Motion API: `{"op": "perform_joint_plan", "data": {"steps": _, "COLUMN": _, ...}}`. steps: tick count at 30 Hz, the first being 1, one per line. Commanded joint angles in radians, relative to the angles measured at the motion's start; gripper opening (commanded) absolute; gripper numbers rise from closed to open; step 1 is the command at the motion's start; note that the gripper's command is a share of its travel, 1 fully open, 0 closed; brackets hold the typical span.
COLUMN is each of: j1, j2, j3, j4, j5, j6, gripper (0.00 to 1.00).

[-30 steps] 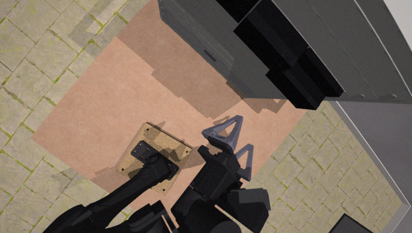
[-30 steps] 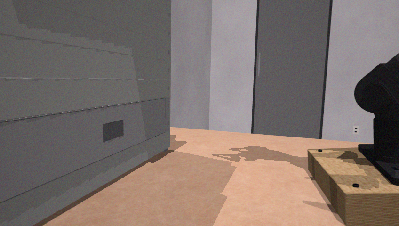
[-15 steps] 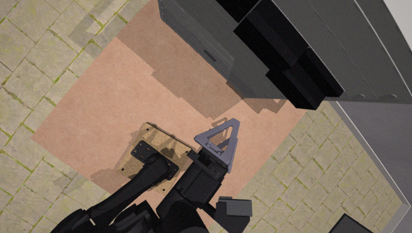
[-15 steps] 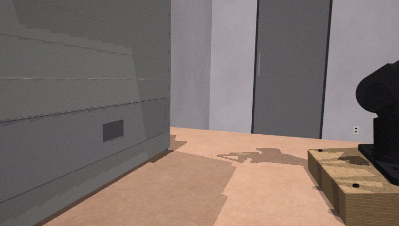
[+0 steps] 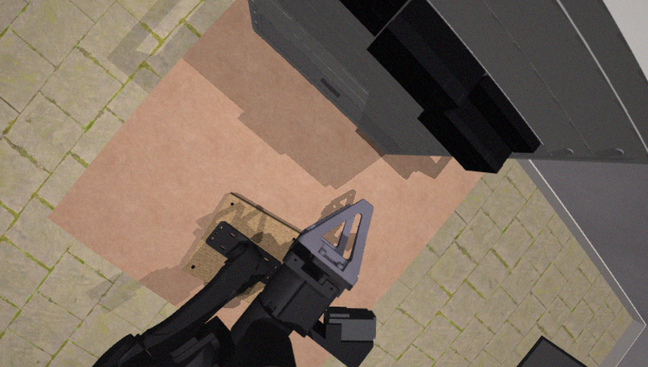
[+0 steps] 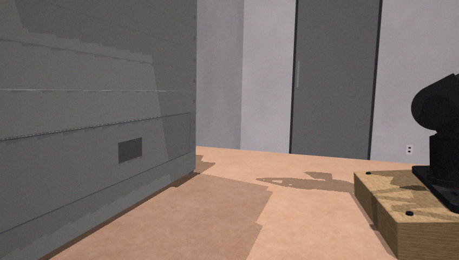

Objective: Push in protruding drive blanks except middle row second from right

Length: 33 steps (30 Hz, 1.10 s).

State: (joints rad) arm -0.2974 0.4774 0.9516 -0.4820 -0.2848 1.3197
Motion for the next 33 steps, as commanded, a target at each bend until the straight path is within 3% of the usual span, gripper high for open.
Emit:
{"op": "perform_joint_plan", "data": {"steps": 1, "j1": 0.024, "j2": -0.036, "j3": -0.017, "j4": 0.046, "j5": 0.028, "j6": 0.099, "gripper": 1.0}}
{"op": "perform_joint_plan", "data": {"steps": 12, "j1": 0.072, "j2": -0.077, "j3": -0.046, "j4": 0.082, "j5": 0.064, "j6": 0.244, "gripper": 1.0}}
{"op": "perform_joint_plan", "data": {"steps": 33, "j1": 0.116, "j2": -0.092, "j3": -0.043, "j4": 0.096, "j5": 0.108, "j6": 0.282, "gripper": 1.0}}
